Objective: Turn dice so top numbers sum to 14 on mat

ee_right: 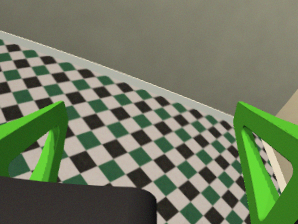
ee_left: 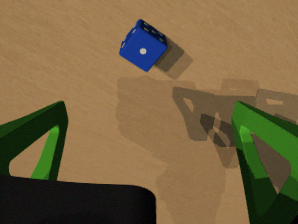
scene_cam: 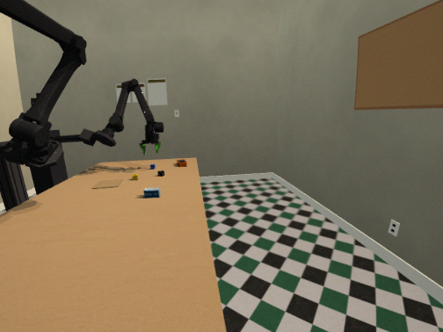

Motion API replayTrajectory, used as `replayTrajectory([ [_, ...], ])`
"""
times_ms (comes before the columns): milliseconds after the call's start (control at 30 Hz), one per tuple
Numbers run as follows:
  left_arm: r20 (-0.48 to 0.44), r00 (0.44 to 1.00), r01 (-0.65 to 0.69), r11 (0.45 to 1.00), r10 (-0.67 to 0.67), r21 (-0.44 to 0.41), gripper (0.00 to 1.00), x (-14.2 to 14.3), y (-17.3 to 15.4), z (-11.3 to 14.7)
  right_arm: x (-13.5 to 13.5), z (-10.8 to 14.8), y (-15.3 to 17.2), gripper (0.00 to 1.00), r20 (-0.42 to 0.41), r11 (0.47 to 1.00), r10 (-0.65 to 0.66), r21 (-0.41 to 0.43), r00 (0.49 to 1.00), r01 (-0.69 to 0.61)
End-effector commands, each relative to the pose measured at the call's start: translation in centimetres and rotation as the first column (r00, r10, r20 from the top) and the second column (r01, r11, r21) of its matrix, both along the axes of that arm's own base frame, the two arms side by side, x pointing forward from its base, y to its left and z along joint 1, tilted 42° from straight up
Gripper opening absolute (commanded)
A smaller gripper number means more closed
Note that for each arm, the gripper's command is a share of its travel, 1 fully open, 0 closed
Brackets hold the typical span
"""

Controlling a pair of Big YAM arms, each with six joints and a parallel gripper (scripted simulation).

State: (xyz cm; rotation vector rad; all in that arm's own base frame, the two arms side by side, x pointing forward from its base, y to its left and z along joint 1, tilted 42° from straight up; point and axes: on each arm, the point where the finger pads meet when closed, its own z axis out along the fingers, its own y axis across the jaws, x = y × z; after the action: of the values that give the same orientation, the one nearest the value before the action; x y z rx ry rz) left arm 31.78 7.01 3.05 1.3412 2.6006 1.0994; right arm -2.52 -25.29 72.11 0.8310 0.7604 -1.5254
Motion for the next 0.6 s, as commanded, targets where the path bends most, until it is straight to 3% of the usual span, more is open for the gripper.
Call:
replayTrajectory([
  [0, -0.092, 0.986, 0.14, 0.989, -0.136, 0.043, 1.0, 0.3, 0.5, -0.5, -0.1, 1.4, 2.0, 1.0, 0.005, 0.999, 0.0, -0.053, 1.0, 0.001],
  [133, -0.137, 0.973, 0.196, 0.979, -0.186, 0.06, 1.0, 0.4, 0.7, -0.7, -0.1, 1.4, 2.0, 1.0, 0.005, 0.999, 0.0, -0.053, 1.0, 0.001],
  [333, -0.284, 0.898, 0.374, 0.923, -0.335, 0.095, 1.0, 0.5, 1.2, -1.3, -0.1, 1.4, 2.0, 1.0, 0.005, 0.999, 0.0, -0.053, 1.0, 0.001],
  [567, -0.366, 0.831, 0.486, 0.867, -0.419, 0.109, 1.0, 0.8, 1.5, -1.3, -0.1, 1.4, 2.0, 1.0, 0.005, 0.999, 0.0, -0.053, 1.0, 0.001],
])
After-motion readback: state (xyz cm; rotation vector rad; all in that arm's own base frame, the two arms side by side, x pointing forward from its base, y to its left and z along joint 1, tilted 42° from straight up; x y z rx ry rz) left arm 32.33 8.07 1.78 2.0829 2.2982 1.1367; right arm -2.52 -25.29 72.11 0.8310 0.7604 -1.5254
